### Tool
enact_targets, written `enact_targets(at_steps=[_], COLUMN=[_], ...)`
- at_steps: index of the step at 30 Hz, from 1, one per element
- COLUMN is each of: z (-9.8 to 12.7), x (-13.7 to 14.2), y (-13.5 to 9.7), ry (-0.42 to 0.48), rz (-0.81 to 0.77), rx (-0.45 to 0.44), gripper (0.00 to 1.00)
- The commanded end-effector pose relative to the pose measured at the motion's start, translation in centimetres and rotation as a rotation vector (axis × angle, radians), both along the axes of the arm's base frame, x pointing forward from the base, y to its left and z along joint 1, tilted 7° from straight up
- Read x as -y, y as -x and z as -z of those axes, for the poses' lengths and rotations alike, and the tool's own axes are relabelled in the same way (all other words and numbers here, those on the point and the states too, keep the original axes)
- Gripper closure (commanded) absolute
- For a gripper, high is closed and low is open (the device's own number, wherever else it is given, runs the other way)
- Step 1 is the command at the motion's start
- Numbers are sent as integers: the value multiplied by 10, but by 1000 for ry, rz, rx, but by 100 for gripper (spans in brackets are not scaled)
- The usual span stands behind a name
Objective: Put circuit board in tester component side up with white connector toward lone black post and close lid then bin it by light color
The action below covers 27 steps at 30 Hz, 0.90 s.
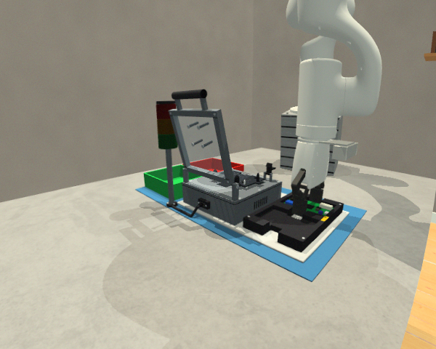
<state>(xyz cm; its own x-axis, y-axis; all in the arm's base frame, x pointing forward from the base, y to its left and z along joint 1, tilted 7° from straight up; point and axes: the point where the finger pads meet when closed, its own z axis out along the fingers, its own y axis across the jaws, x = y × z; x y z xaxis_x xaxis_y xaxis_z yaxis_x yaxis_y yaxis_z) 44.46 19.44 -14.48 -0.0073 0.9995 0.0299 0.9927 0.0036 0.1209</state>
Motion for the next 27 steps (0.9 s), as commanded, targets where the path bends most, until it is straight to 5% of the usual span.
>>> enact_targets(at_steps=[1, 27], z=[0, 0], x=[0, 0], y=[-1, -1], ry=[-1, -1], rz=[0, 0], rx=[1, 1], gripper=[5, 15])
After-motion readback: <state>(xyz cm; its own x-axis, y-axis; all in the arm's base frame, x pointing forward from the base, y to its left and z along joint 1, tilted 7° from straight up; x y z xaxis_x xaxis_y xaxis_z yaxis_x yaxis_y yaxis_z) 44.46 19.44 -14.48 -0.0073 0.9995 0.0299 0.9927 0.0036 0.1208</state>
